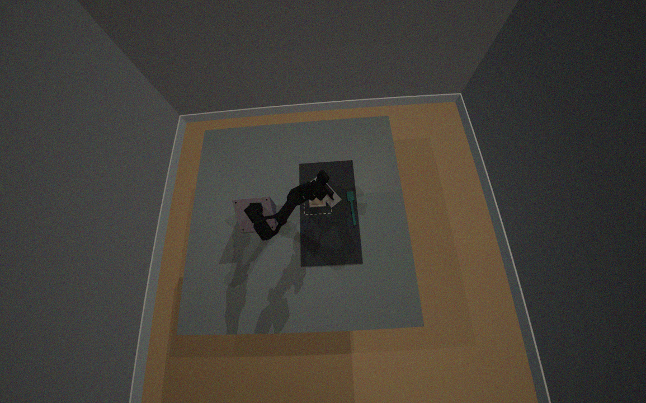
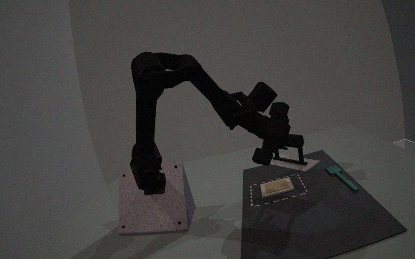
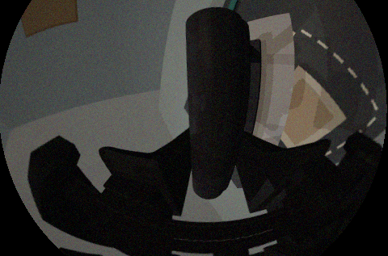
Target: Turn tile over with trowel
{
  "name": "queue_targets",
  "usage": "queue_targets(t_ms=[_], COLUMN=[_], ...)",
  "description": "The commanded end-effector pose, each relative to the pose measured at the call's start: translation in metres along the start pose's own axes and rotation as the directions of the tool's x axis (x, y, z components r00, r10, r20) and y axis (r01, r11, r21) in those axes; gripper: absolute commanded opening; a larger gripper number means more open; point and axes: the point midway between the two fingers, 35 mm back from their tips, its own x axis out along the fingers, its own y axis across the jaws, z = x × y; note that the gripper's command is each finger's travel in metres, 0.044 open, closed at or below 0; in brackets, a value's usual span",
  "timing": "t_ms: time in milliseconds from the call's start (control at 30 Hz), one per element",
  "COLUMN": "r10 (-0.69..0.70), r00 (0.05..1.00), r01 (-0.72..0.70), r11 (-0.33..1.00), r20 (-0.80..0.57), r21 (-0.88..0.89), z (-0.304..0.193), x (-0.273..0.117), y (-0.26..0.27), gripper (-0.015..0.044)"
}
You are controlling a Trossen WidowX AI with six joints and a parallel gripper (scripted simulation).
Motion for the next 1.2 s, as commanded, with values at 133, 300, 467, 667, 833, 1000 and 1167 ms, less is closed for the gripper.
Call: queue_targets(t_ms=[133,300,467,667,833,1000,1167], r10=[0.013,0.005,-0.006,-0.015,-0.015,-0.016,-0.016], r00=[0.996,0.992,0.985,0.979,0.979,0.979,0.979], r01=[-0.019,-0.021,-0.023,-0.025,-0.025,-0.025,-0.024], r11=[0.997,0.992,0.986,0.981,0.981,0.981,0.981], r20=[-0.084,-0.129,-0.173,-0.202,-0.202,-0.202,-0.202], r21=[-0.078,-0.121,-0.164,-0.194,-0.194,-0.194,-0.194], z=[-0.045,-0.071,-0.098,-0.118,-0.118,-0.117,-0.117], x=[0.021,0.032,0.042,0.048,0.048,0.052,0.058], y=[0.011,0.010,0.008,0.005,0.005,0.001,-0.005], gripper=[0.0000,0.0000,0.0000,0.0000,0.0000,0.0000,0.0000])
